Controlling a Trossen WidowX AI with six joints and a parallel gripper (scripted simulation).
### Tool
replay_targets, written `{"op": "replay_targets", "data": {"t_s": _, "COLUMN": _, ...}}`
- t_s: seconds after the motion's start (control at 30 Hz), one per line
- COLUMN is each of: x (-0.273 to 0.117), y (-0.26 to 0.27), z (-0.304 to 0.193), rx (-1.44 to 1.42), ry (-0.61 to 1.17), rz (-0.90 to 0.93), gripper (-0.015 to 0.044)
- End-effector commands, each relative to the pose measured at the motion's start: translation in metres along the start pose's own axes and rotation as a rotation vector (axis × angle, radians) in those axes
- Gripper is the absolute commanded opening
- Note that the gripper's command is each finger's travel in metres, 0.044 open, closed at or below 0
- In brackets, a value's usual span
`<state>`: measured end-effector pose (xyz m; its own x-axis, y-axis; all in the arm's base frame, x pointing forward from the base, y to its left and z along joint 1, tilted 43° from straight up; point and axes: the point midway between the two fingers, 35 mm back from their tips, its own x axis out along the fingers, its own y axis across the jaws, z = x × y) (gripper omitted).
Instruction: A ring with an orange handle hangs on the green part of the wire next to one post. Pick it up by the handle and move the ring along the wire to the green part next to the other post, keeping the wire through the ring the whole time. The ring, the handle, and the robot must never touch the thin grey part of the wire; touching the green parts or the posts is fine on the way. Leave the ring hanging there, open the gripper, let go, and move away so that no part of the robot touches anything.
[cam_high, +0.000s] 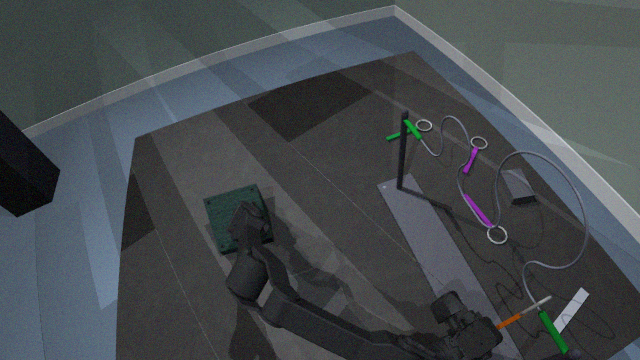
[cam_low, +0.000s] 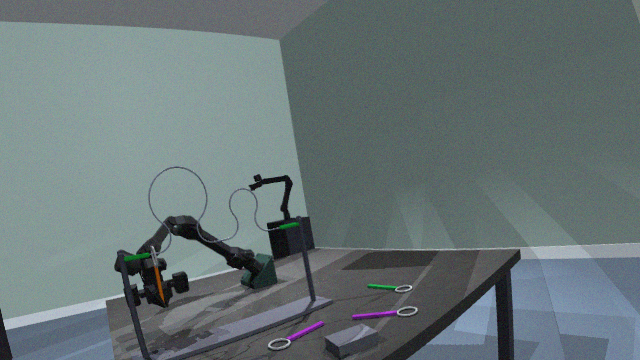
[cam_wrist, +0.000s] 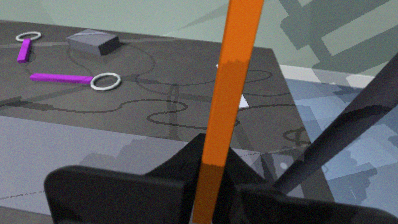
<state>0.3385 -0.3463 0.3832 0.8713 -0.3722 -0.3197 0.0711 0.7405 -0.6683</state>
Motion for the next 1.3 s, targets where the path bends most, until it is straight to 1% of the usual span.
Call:
{"op": "replay_targets", "data": {"t_s": 0.0, "x": -0.012, "y": 0.003, "z": 0.005, "rx": -0.001, "ry": 0.047, "rz": -0.002, "gripper": -0.015}}
{"op": "replay_targets", "data": {"t_s": 0.13, "x": -0.018, "y": 0.011, "z": 0.005, "rx": 0.026, "ry": 0.098, "rz": 0.012, "gripper": -0.015}}
{"op": "replay_targets", "data": {"t_s": 0.57, "x": -0.018, "y": 0.043, "z": 0.006, "rx": 0.169, "ry": 0.096, "rz": 0.089, "gripper": -0.015}}
{"op": "replay_targets", "data": {"t_s": 1.27, "x": -0.028, "y": 0.109, "z": 0.031, "rx": 0.577, "ry": 0.082, "rz": 0.299, "gripper": -0.015}}
